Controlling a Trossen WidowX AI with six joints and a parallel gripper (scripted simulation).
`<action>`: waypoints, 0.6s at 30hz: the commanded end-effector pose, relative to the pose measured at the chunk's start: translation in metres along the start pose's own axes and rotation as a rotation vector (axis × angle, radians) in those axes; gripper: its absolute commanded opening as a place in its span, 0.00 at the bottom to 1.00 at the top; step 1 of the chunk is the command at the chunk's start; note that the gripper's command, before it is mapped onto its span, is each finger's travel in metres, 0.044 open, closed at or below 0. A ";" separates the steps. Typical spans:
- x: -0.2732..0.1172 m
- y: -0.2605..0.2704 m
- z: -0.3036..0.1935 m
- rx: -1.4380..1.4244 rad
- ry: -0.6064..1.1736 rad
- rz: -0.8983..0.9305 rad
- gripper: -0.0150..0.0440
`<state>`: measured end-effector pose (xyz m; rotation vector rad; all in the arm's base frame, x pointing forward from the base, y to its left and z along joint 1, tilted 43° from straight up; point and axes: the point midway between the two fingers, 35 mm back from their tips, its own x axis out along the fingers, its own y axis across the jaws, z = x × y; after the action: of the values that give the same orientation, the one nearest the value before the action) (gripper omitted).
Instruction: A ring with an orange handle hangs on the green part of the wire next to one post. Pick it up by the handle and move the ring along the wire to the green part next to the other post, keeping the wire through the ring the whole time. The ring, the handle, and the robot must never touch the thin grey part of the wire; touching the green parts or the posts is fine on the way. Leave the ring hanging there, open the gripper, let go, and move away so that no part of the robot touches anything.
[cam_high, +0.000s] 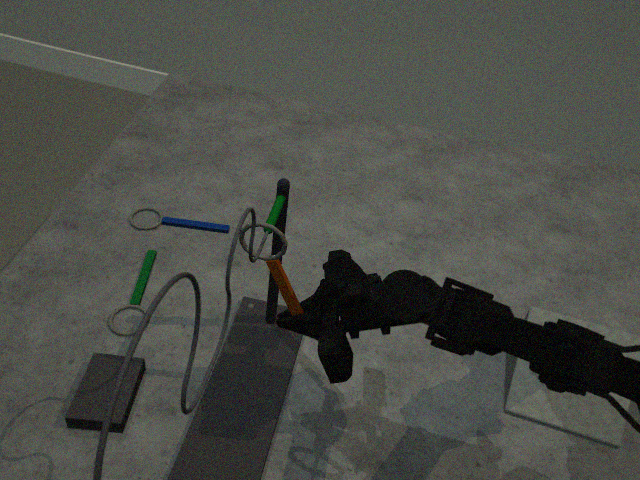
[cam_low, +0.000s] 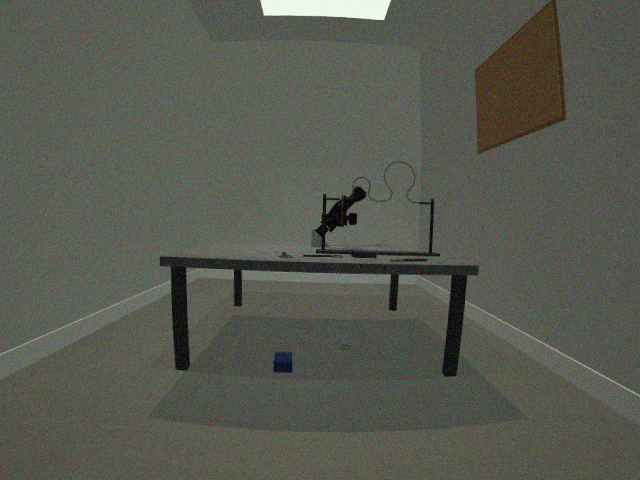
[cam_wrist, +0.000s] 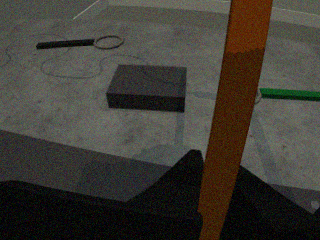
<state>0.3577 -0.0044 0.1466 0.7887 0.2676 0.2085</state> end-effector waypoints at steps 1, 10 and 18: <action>-0.001 -0.005 0.001 -0.010 -0.001 -0.001 0.00; -0.002 -0.014 0.001 -0.015 -0.001 -0.004 0.00; -0.003 -0.022 0.001 -0.015 -0.001 -0.004 0.00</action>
<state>0.3570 -0.0185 0.1331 0.7775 0.2685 0.2047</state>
